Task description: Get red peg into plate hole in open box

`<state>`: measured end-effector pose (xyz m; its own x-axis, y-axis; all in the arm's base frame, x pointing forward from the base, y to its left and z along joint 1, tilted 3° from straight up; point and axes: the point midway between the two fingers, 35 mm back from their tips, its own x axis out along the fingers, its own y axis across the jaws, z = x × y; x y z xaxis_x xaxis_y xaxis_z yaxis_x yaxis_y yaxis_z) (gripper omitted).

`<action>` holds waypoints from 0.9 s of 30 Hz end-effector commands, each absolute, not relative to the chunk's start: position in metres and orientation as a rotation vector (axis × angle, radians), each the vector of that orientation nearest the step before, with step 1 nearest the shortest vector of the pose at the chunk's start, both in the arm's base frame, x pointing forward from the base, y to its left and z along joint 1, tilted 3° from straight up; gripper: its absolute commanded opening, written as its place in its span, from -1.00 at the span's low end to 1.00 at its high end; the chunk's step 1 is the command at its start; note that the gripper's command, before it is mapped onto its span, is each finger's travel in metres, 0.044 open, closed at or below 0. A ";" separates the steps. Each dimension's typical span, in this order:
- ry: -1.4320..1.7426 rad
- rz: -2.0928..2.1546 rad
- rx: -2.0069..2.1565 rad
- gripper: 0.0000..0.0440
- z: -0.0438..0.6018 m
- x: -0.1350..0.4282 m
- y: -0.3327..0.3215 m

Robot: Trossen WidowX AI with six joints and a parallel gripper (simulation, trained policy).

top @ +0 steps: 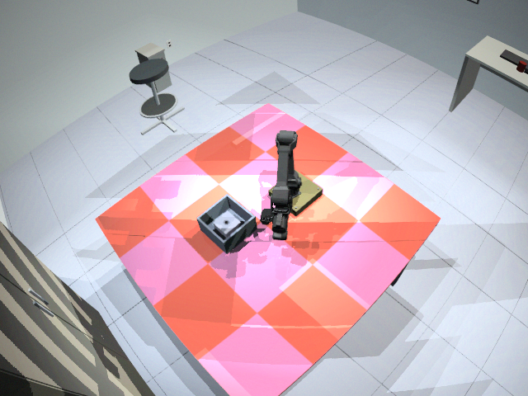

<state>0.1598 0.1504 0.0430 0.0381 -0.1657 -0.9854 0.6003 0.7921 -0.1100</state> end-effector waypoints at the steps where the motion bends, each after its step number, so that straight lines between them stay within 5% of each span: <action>1: 1.395 -0.599 0.387 -1.00 0.059 0.166 0.150; 27: 1.146 -0.746 0.609 -1.00 0.136 0.248 0.106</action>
